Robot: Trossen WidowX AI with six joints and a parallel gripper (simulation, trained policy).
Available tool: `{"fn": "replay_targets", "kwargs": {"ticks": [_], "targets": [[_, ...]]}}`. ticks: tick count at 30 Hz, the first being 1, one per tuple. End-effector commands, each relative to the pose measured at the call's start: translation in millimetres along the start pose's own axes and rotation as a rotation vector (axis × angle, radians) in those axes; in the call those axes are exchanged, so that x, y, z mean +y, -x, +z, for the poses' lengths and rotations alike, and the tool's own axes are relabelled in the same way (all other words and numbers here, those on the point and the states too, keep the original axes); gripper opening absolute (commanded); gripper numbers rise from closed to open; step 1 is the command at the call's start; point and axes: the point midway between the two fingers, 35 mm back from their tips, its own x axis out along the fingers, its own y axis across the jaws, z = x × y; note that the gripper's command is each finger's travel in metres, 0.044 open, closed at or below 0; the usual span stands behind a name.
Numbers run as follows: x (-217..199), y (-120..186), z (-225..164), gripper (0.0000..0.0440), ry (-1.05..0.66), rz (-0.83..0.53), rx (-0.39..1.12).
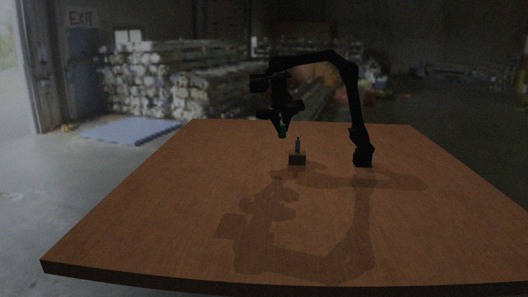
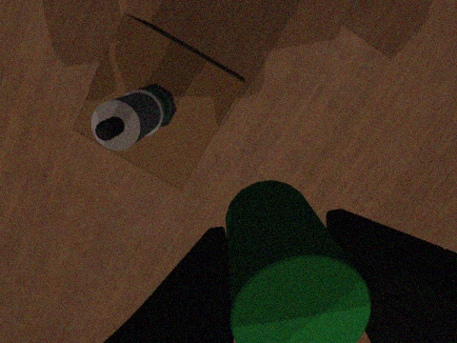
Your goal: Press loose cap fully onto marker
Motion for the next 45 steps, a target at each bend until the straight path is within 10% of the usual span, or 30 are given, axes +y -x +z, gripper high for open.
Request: {"fn": "replay_targets", "kwargs": {"ticks": [1,45], "targets": [[10.0,5.3,7.0,0.0027,0.015,0.011,-0.015],[49.4,-32.2,38.3,0.0,0.125,0.061,-0.105]]}}
